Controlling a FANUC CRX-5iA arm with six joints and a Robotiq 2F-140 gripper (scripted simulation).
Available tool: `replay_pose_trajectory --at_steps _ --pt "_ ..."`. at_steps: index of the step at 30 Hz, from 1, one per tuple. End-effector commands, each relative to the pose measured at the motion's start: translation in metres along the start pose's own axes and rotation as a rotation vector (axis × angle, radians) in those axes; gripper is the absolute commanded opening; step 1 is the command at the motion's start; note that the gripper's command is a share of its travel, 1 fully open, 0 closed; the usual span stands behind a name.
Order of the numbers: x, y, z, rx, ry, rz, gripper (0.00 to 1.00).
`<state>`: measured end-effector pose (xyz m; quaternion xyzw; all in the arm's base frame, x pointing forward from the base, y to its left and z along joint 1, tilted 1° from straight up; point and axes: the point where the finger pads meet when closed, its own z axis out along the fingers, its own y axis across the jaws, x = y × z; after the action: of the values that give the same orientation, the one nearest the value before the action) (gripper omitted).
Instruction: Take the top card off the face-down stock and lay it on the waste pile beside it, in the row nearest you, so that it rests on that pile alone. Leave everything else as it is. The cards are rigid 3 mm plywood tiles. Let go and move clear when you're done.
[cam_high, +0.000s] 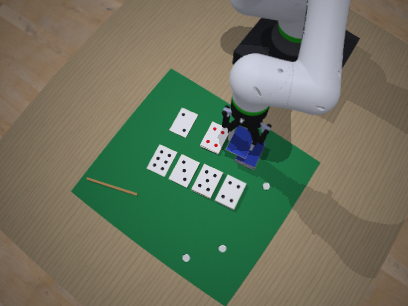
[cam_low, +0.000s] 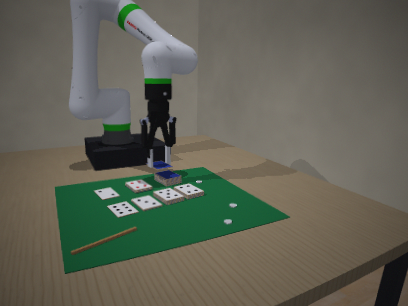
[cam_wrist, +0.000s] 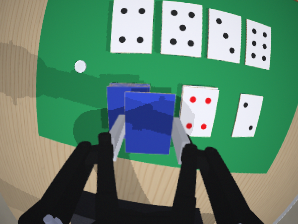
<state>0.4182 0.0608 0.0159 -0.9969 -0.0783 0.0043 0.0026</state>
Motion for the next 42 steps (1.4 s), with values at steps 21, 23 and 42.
replay_pose_trajectory --at_steps 21,23,42 --pt "0.002 0.086 0.000 0.001 0.000 0.011 0.43" --pt "0.002 0.086 0.000 0.001 0.000 0.011 0.43" --pt "0.002 0.086 0.002 0.001 0.000 0.011 0.43"
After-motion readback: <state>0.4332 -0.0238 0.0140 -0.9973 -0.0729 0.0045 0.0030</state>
